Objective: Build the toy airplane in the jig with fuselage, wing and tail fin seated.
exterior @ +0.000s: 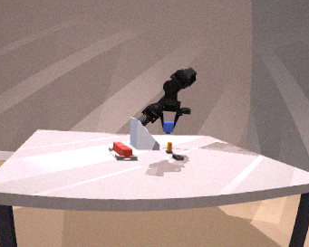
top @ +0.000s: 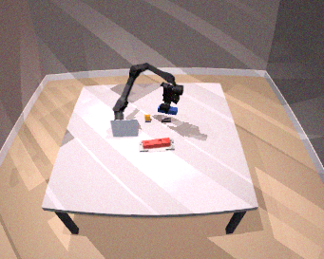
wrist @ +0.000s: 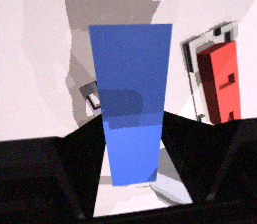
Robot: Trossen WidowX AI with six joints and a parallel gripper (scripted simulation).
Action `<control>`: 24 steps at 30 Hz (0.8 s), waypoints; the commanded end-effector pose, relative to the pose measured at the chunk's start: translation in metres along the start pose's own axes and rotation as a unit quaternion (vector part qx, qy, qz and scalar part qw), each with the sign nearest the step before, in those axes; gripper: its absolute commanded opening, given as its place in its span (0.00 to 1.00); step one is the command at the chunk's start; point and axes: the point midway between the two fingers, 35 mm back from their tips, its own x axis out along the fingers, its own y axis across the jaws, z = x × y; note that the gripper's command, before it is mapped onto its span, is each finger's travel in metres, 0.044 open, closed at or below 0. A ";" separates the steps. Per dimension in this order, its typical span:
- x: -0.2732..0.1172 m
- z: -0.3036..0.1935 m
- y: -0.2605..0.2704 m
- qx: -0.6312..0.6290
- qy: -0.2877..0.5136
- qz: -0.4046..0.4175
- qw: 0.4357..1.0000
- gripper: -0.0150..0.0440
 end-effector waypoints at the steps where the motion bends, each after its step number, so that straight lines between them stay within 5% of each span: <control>1: 0.003 0.004 -0.015 0.040 0.001 -0.003 0.999 0.25; 24: 0.015 0.016 -0.089 0.242 -0.002 -0.007 0.970 0.25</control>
